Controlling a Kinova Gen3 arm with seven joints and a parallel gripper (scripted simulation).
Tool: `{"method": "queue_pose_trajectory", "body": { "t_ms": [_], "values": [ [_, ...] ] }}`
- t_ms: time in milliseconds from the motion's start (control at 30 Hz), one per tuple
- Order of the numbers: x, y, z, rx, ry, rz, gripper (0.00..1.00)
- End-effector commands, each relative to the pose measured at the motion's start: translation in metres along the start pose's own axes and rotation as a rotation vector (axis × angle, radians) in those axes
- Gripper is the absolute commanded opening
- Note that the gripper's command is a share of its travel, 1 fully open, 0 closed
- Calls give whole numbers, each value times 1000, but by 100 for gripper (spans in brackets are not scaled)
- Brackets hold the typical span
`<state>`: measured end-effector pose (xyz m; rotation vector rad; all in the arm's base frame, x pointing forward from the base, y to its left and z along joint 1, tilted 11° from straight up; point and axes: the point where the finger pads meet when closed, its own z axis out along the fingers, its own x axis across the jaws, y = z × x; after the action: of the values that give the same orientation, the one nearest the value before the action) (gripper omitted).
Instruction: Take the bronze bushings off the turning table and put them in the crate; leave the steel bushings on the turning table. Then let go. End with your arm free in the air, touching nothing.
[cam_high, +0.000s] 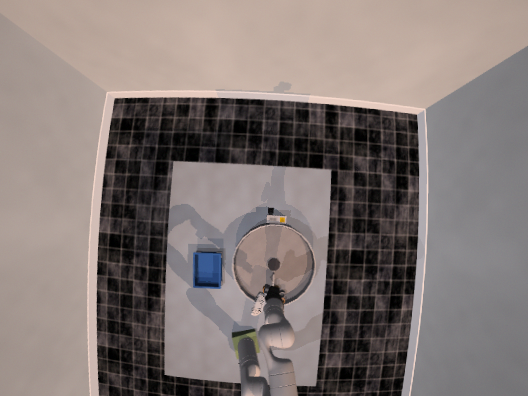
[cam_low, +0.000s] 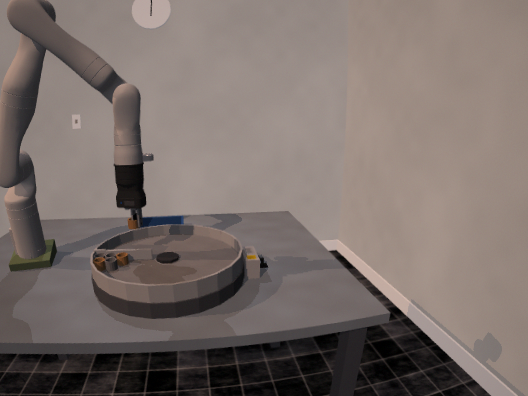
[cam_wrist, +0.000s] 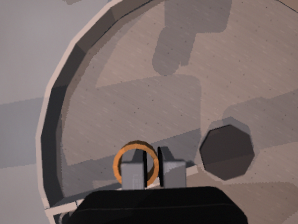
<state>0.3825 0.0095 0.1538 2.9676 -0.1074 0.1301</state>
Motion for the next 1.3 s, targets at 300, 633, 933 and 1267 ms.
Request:
{"method": "queue_pose_trajectory", "body": {
  "t_ms": [300, 633, 933, 1267],
  "values": [
    [-18, -54, -1, 0, 2, 0, 0],
    [-25, -75, -1, 0, 2, 0, 0],
    [-36, -107, -1, 0, 2, 0, 0],
    [-50, -149, -1, 1, 3, 1, 0]
  ]
}}
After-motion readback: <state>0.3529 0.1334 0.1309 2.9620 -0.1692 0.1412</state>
